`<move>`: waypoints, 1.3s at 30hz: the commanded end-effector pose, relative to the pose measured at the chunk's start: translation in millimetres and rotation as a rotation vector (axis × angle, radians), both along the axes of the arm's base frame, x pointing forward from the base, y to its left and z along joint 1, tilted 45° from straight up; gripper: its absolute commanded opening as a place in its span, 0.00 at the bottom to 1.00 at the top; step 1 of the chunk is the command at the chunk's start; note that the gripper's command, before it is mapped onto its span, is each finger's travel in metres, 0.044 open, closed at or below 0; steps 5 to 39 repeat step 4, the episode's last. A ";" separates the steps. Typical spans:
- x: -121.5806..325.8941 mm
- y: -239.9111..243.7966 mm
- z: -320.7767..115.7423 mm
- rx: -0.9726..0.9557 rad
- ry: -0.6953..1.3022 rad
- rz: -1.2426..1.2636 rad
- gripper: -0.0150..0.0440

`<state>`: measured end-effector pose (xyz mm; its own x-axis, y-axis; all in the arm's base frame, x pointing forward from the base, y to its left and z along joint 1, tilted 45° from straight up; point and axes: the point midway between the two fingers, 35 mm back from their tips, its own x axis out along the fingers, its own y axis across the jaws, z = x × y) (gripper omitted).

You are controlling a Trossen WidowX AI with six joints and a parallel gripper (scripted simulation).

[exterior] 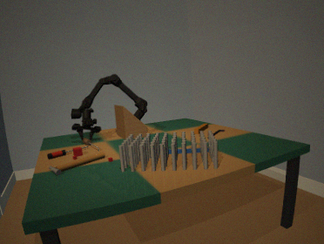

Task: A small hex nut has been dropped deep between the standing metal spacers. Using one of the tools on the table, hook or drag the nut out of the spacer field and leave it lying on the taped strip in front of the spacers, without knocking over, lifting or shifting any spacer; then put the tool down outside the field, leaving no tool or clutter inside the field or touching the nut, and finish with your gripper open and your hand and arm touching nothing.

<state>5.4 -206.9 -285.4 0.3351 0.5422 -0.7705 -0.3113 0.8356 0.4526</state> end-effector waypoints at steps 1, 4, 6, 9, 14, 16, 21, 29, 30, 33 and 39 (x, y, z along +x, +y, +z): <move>0.2 -0.1 0.1 0.001 0.000 0.000 0.83; 0.2 -0.1 0.1 0.001 0.000 0.000 0.97; 0.2 -0.1 0.1 0.001 0.000 0.000 0.97; 0.2 -0.1 0.1 0.001 0.000 0.000 0.97; 0.2 -0.1 0.1 0.001 0.000 0.000 0.97; 0.2 -0.1 0.1 0.001 0.000 0.000 0.97; 0.2 -0.1 0.1 0.001 0.000 0.000 0.97; 0.2 -0.1 0.1 0.001 0.000 0.000 0.97; 0.2 -0.1 0.1 0.001 0.000 0.000 0.97; 0.2 -0.1 0.1 0.001 0.000 0.000 0.97; 0.2 -0.1 0.1 0.001 0.000 0.000 0.97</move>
